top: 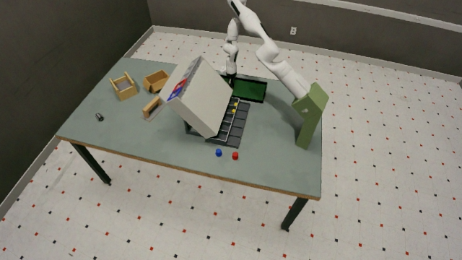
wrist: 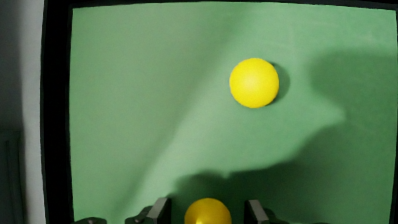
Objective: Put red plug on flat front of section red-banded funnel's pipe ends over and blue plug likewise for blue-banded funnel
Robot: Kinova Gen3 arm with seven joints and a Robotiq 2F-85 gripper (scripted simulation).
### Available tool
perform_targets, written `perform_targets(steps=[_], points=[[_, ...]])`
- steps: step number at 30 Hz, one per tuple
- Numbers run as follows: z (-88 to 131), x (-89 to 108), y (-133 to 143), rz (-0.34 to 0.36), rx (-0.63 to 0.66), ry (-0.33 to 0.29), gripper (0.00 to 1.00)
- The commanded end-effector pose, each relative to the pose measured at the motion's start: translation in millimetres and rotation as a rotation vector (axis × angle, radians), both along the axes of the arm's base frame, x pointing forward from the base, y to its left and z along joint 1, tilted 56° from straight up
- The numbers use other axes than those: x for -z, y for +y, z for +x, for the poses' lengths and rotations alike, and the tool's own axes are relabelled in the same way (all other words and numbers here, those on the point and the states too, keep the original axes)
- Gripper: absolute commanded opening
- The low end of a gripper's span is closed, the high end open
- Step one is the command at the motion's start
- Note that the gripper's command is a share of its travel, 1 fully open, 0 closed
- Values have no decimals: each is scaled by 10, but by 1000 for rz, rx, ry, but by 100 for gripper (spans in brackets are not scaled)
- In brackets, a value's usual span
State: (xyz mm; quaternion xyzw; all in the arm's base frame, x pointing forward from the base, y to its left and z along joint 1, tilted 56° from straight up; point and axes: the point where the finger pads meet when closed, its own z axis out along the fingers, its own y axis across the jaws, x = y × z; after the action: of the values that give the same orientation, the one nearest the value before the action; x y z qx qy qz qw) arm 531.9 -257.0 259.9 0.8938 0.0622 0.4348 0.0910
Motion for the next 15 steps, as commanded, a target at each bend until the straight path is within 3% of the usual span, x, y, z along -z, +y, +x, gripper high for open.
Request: perform_targets(steps=[1,3,4,15], points=[[-1,-3,-2,0,0,0,50],[-1,-3,-2,0,0,0,50],[-2,-4,-3,-1,0,0,0],[-2,-4,-3,-1,0,0,0]])
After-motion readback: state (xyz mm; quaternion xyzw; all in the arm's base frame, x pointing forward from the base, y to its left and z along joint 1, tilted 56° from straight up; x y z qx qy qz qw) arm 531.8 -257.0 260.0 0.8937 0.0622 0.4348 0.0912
